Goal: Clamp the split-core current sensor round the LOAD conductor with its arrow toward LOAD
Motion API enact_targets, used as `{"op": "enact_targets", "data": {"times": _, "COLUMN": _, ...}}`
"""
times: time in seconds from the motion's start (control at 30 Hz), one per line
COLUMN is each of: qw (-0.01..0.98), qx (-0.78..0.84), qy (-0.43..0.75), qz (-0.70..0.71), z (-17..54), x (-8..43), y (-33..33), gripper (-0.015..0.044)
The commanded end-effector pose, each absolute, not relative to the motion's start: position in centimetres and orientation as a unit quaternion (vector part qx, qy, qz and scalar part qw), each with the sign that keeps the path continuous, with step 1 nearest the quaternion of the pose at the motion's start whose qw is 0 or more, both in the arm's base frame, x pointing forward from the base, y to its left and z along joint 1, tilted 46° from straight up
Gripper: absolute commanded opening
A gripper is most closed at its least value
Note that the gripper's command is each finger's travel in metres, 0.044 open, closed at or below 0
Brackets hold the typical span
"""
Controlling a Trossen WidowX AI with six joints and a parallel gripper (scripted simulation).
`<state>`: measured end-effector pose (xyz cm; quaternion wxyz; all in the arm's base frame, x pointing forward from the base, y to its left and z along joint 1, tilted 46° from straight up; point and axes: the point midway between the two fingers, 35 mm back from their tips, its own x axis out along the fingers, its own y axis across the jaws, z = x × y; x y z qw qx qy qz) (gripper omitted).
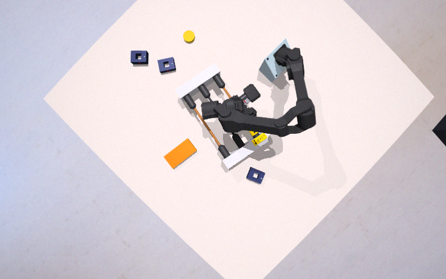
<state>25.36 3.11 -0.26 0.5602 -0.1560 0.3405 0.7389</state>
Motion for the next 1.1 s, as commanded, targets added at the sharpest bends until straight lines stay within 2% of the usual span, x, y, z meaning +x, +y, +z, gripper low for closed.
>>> {"op": "enact_targets", "data": {"times": 0.0, "qw": 0.555, "qx": -0.146, "qy": 0.348, "qz": 0.742, "z": 0.03, "x": 24.9, "y": 3.03, "gripper": 0.0}}
{"op": "enact_targets", "data": {"times": 1.07, "qw": 0.57, "qx": -0.161, "qy": 0.34, "qz": 0.73, "z": -0.2, "x": 25.37, "y": 3.02, "gripper": 0.0}}
